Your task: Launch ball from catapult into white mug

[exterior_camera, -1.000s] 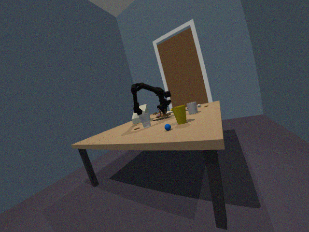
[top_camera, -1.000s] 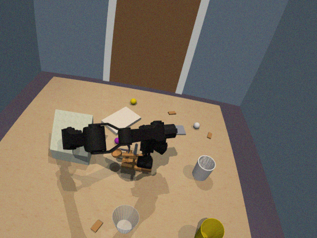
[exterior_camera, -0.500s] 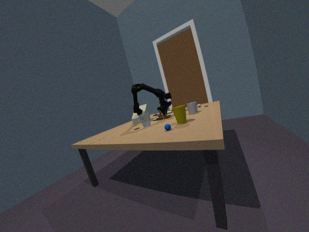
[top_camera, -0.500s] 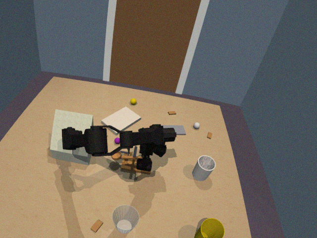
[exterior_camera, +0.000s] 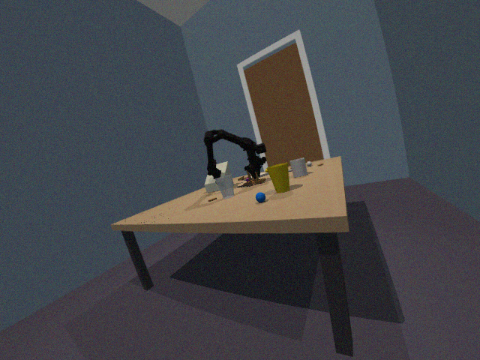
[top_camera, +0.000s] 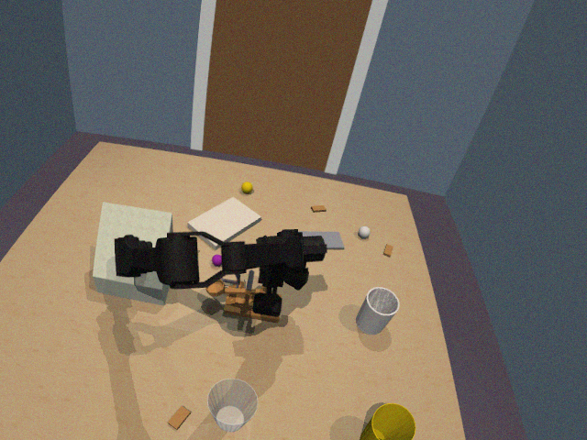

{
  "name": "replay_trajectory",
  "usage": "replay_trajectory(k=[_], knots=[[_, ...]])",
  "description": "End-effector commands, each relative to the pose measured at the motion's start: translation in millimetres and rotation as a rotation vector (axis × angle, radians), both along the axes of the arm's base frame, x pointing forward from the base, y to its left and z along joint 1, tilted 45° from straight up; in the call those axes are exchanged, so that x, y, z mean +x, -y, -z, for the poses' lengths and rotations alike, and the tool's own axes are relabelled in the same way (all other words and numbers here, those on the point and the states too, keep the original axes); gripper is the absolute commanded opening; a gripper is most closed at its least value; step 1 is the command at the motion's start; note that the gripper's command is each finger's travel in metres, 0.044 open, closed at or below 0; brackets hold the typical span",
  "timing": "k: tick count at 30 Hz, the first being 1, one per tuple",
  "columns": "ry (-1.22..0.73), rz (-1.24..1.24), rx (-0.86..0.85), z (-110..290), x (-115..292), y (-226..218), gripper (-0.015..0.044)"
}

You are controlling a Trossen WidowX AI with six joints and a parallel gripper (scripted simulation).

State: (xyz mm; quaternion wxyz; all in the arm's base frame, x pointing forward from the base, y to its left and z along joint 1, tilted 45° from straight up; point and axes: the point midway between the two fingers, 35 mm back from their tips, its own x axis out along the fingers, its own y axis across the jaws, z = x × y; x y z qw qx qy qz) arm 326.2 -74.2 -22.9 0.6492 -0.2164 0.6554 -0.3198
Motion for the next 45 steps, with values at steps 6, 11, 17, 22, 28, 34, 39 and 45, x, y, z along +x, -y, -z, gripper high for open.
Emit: replay_trajectory(k=[6, 11, 17, 22, 28, 34, 39, 45], knots=[[0.001, 0.0, 0.005, -62.4, 6.6, -63.3, 0.044], [-0.004, -0.013, 0.001, -58.4, 7.8, -63.8, 0.044], [0.005, -0.017, 0.005, -80.4, 12.1, -86.7, 0.044], [-0.013, -0.011, -0.001, -81.5, 7.8, -89.1, 0.0388], [-0.057, -0.025, -0.001, -24.5, -30.4, -108.8, 0.03], [-0.024, -0.016, 0.006, 47.6, -94.6, -126.8, 0.03], [-0.007, -0.009, 0.005, 72.9, -128.9, -125.5, 0.03], [-0.006, -0.009, 0.005, 77.2, -128.9, -123.0, 0.03]])
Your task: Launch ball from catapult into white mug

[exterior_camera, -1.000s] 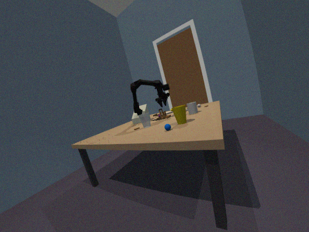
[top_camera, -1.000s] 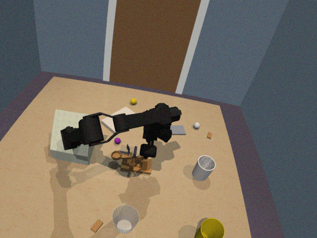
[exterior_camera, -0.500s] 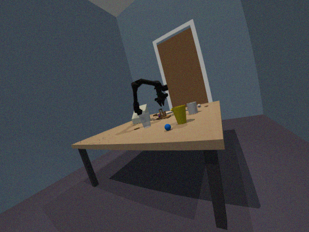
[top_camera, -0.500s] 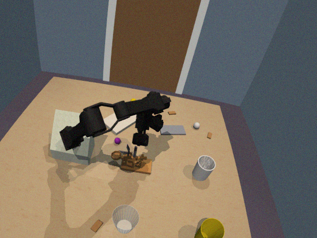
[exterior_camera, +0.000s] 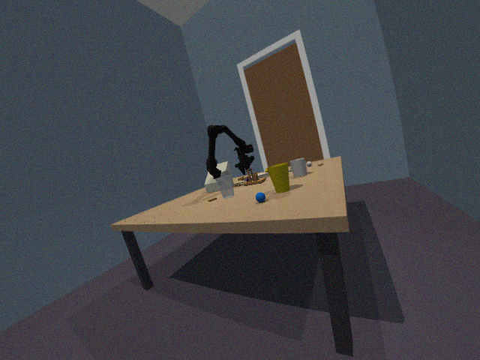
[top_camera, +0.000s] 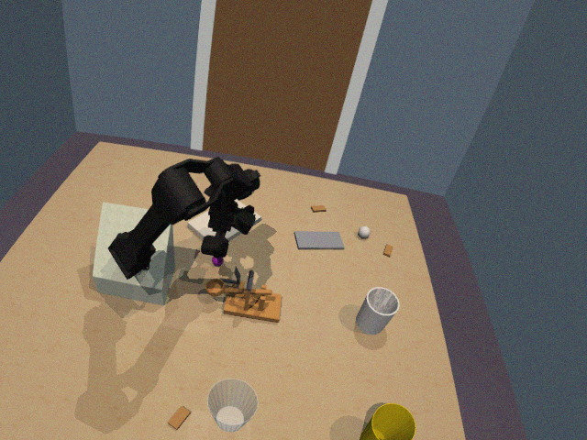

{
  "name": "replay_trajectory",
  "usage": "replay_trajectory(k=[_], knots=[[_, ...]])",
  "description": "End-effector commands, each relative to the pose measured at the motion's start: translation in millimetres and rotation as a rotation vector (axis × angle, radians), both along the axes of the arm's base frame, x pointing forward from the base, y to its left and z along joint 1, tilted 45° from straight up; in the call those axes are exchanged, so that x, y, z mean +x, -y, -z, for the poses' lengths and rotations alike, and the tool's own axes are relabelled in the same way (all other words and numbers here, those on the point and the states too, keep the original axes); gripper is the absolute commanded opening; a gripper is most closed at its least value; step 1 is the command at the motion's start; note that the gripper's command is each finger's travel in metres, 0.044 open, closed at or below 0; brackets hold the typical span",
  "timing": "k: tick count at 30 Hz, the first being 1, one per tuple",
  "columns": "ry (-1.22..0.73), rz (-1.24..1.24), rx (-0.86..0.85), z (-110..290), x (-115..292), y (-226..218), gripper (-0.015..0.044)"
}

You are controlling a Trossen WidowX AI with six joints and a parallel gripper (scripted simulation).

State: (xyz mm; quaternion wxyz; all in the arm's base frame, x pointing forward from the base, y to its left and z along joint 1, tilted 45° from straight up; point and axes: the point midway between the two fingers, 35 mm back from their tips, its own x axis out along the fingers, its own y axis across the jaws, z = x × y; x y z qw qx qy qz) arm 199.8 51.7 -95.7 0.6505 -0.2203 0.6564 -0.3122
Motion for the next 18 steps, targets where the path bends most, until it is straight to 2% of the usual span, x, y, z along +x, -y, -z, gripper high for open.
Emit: replay_trajectory(k=[1, 18], knots=[[-0.001, 0.006, -0.001, 8.2, -2.8, 6.8, 0.03], [-0.001, 0.006, -0.002, 26.1, -3.7, 23.8, 0.03]])
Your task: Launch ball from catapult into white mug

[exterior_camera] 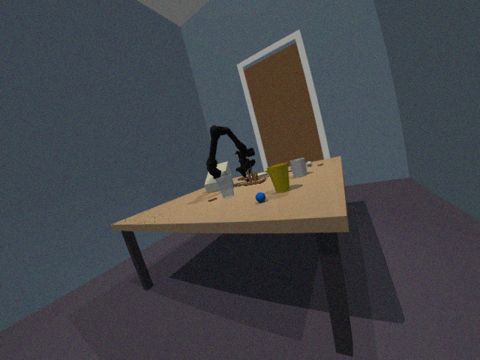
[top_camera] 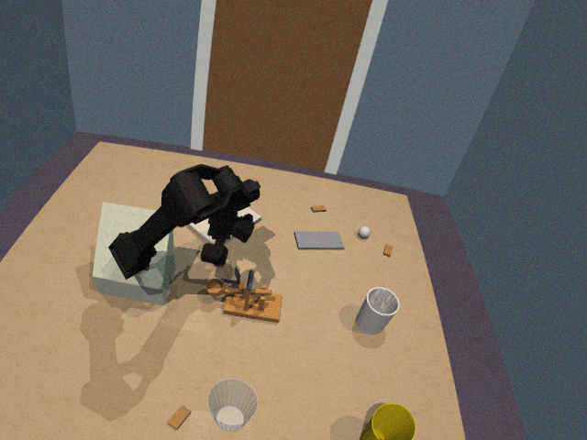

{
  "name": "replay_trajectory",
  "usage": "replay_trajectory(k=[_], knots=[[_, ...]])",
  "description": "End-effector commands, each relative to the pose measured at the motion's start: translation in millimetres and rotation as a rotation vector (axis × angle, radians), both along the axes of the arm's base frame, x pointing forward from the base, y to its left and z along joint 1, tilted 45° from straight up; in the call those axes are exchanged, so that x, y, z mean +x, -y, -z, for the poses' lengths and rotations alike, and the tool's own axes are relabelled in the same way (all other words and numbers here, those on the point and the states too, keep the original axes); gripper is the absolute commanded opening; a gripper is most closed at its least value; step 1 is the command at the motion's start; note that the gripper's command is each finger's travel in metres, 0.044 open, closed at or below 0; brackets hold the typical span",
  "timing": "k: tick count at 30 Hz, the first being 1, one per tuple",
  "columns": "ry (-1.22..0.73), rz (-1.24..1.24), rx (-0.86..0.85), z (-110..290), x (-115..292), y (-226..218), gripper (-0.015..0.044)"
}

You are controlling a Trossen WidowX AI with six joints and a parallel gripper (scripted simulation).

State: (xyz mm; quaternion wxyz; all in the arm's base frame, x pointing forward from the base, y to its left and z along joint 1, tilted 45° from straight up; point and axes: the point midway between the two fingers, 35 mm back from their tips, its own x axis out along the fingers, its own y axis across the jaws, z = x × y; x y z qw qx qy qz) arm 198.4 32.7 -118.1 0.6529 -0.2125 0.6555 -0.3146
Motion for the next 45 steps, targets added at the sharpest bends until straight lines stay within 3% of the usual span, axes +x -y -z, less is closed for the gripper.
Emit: replay_trajectory(k=[1, 14, 20, 26, 30, 45], knots=[[-0.011, -0.006, -0.009, 4.9, -2.5, 6.0, 0.03], [-0.011, -0.006, -0.011, 17.1, -4.3, 18.7, 0.03], [-0.011, -0.006, -0.011, 17.1, -4.3, 18.7, 0.0142], [-0.011, -0.006, -0.011, 17.1, -4.3, 18.7, 0.0103], [-0.011, -0.006, -0.008, 11.1, -1.4, 10.8, 0.0], [-0.012, -0.006, -0.005, -69.4, 4.1, -66.4, 0.0]])
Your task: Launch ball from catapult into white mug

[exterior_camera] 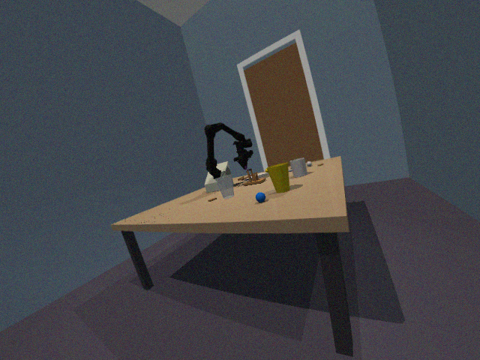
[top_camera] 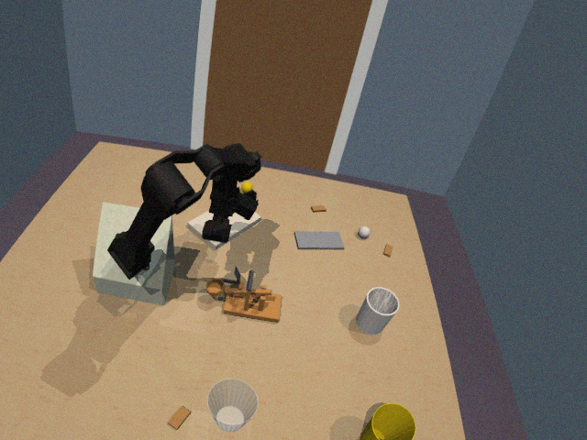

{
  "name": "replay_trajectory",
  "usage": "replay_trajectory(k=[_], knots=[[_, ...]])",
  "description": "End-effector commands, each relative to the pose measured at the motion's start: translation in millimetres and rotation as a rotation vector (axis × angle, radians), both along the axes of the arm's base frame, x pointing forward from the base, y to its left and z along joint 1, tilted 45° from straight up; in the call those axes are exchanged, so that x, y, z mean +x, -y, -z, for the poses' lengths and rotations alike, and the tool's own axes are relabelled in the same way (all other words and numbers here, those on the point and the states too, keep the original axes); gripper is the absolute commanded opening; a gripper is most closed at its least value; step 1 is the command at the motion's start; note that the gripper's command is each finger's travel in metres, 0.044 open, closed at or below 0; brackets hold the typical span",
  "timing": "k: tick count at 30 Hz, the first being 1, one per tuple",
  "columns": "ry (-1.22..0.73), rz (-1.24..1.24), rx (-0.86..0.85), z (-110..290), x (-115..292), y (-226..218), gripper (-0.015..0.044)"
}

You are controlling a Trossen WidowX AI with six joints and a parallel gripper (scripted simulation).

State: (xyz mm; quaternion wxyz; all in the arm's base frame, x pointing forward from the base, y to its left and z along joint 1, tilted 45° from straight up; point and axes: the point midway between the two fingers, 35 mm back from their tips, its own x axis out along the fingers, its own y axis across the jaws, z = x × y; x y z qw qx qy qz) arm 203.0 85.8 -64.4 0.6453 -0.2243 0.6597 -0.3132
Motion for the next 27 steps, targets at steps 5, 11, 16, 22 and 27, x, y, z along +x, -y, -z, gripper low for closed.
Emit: replay_trajectory(k=[5, 11, 16, 22, 27], knots=[[0.01, 0.007, 0.008, -20.5, -1.1, -15.8, 0.0], [-0.034, 0.051, 0.005, -31.2, 5.1, 5.5, 0.0], [-0.076, 0.094, 0.005, -41.2, 8.7, 26.0, 0.0], [-0.127, 0.145, 0.011, -53.1, 10.3, 50.8, 0.0], [-0.169, 0.188, 0.019, -62.9, 9.2, 71.2, 0.0]])
